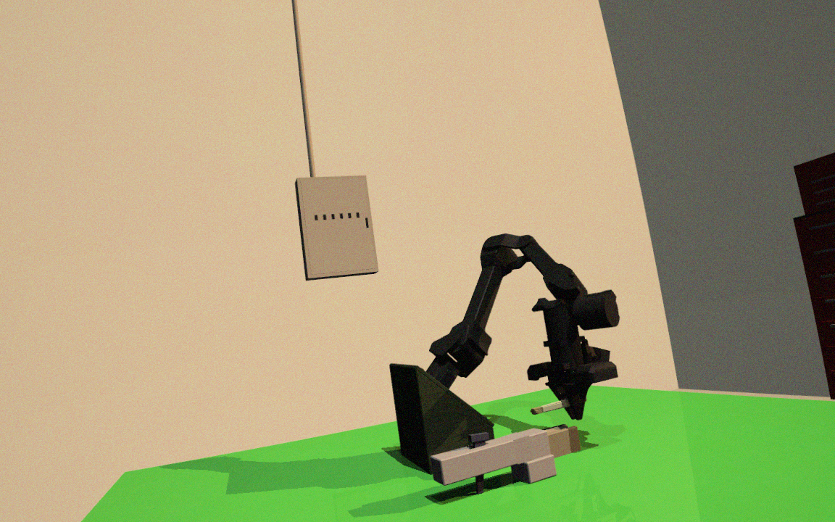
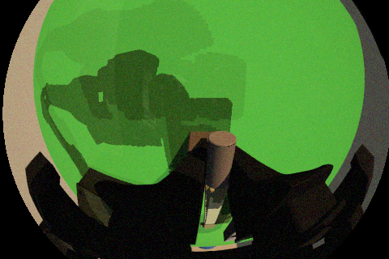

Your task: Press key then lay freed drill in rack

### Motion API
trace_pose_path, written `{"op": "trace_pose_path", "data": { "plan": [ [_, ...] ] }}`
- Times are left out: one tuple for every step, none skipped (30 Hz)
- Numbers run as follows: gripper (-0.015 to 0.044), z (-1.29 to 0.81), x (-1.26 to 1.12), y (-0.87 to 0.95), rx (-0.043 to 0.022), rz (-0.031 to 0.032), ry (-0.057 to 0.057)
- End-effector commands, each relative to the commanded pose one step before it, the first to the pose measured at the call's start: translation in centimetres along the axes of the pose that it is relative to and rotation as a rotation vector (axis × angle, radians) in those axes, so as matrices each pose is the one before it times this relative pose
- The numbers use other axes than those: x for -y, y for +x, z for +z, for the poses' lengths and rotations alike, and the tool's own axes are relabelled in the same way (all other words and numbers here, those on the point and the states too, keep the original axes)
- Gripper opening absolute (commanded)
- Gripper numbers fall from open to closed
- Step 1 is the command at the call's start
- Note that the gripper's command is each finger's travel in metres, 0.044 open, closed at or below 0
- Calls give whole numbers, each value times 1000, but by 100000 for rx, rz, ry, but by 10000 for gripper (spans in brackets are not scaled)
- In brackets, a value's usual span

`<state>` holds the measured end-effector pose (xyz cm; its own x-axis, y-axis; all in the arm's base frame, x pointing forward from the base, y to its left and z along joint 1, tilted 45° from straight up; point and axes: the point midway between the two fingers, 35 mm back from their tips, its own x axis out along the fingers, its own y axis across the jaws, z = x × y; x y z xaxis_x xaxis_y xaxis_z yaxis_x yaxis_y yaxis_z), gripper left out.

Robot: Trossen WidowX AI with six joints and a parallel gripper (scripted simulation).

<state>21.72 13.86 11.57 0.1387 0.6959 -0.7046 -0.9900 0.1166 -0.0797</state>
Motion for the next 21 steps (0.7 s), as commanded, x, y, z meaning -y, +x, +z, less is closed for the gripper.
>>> {"op": "trace_pose_path", "data": {
  "plan": [
    [0, -72, -75, 716, -376, -6, 683],
    [0, 1, -20, 184, 11, 1, 2],
    [0, -5, -18, 184, 10, 1, 2],
    [0, -12, -16, 181, 9, 1, 2],
    [0, -19, -13, 178, 9, 1, 2],
    [0, -32, -10, 173, 7, 1, 2],
    [0, 17, 4, -8, 1, -1, 0],
    [0, 5, 0, 19, 1, 0, 0],
    [0, 6, -1, 45, 2, 0, 0],
    [0, 5, -2, 69, 3, 1, 0],
    [0, 5, -2, 86, 3, 1, 0],
    [0, 6, 0, 96, 4, 0, 0],
    [0, 7, 2, 99, 5, 0, 0],
    [0, 10, 3, 123, 7, 0, 1],
    [0, 12, 3, 134, 8, 0, 1],
    [0, 13, 4, 133, 8, 0, 1],
    [0, 12, 3, 128, 8, 0, 1],
    [0, 11, 3, 123, 8, 0, 1],
    [0, 9, 2, 120, 7, 0, 1],
    [0, 7, 1, 118, 7, 0, 1],
    [0, 5, 1, 118, 7, 1, 1]
  ]
}}
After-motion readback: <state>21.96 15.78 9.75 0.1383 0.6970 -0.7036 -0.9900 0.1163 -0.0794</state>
